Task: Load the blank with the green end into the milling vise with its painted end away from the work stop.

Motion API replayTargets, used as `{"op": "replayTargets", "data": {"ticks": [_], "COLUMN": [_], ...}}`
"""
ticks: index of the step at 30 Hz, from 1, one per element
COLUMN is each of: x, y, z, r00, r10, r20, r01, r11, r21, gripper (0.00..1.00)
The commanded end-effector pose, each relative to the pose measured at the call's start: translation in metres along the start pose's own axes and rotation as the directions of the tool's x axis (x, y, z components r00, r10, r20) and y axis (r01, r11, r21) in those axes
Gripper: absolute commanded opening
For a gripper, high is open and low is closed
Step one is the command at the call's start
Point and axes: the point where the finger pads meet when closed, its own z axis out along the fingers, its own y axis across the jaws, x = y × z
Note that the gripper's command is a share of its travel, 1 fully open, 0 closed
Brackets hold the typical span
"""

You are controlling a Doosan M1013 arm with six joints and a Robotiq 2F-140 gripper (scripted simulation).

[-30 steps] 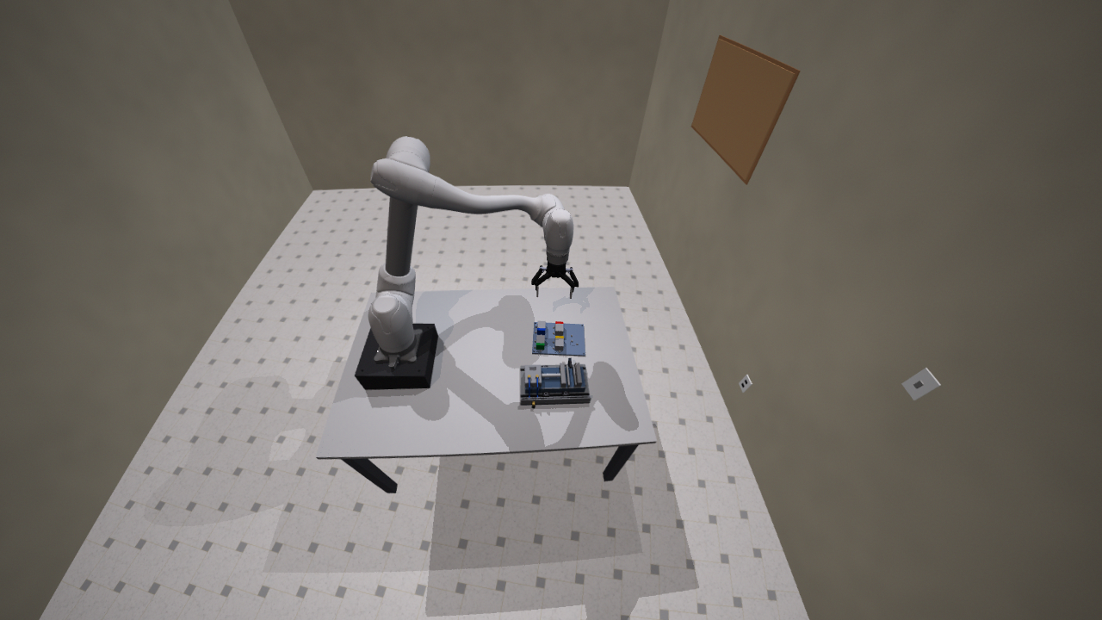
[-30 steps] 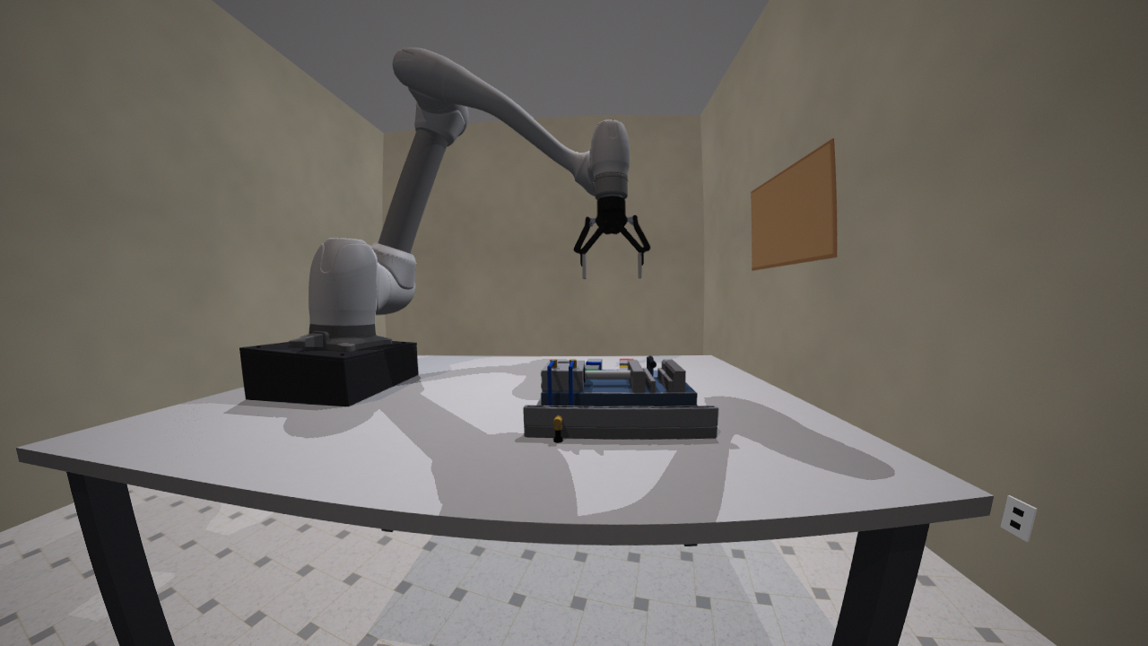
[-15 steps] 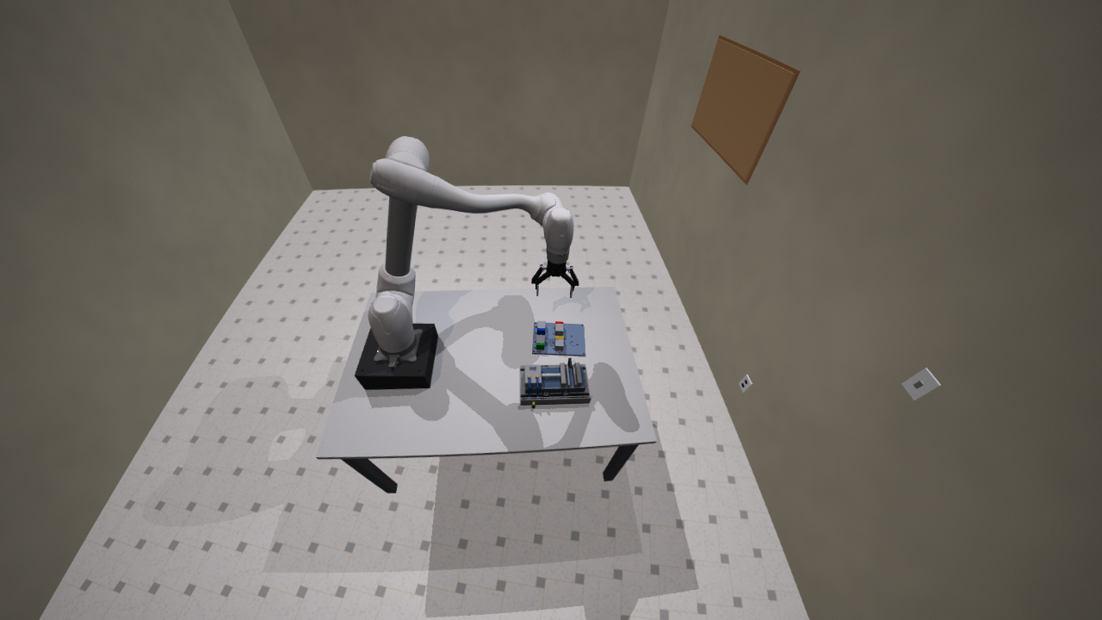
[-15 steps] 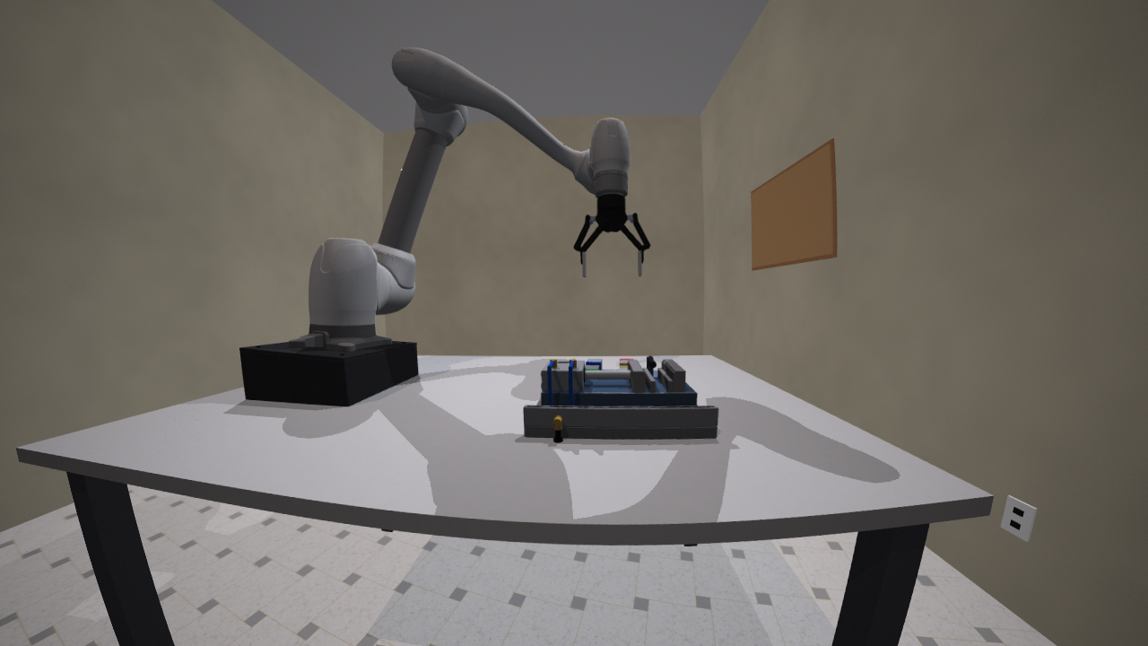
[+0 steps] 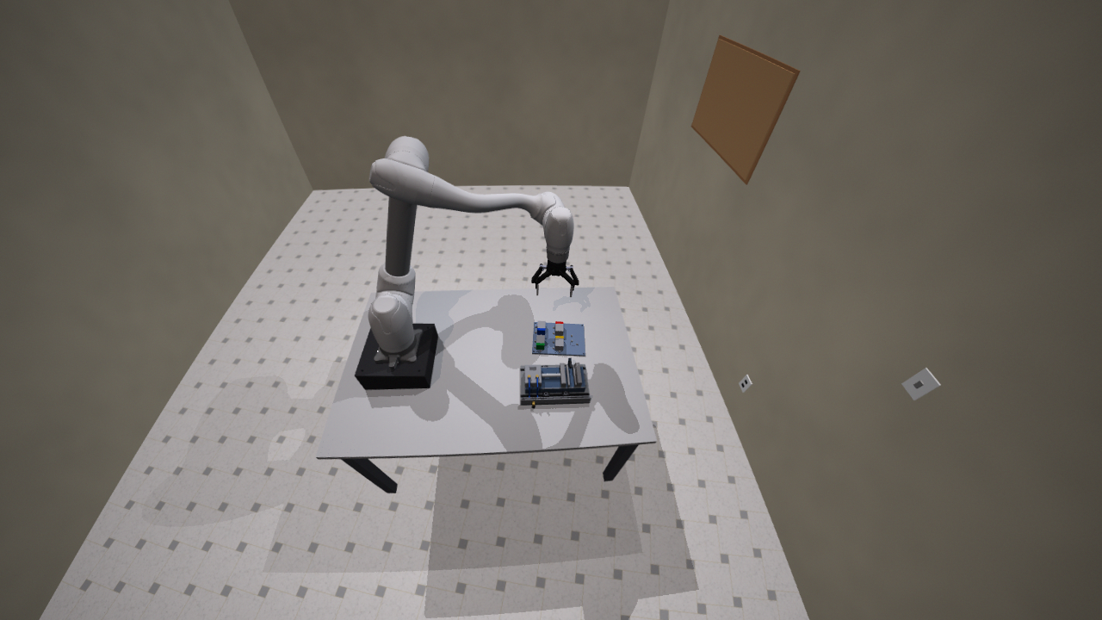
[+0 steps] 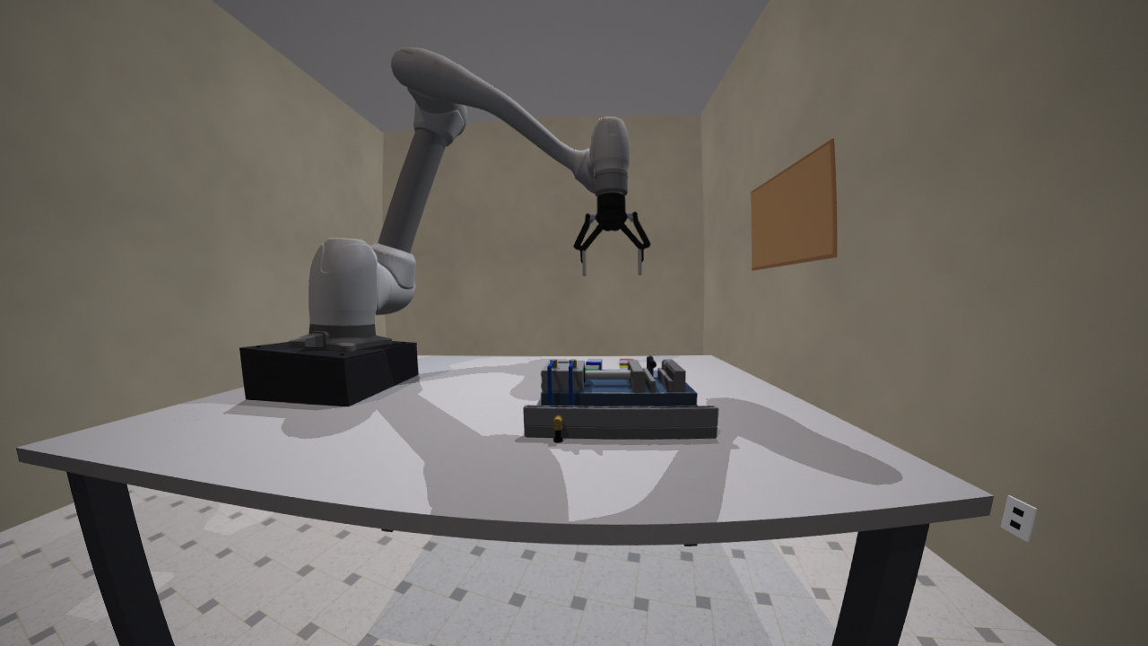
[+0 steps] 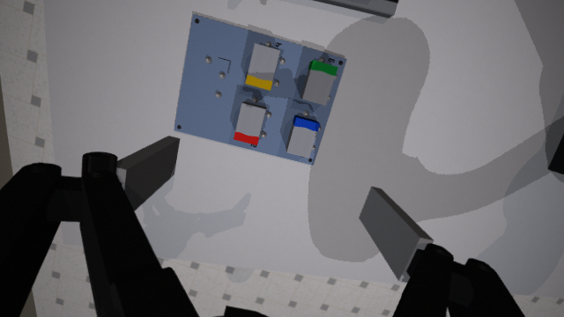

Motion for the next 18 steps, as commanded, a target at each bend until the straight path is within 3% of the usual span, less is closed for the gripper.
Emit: {"op": "replayTargets", "data": {"ticks": [1, 18], "x": [-0.002, -0.014], "y": [0.001, 0.005], "z": [-0.001, -0.006], "r00": [1.000, 1.000], "r10": [0.000, 0.000], "r20": [0.000, 0.000], "r01": [0.000, 0.000], "r11": [1.000, 1.000], "r21": [0.000, 0.000], "gripper": [1.00, 1.00]}}
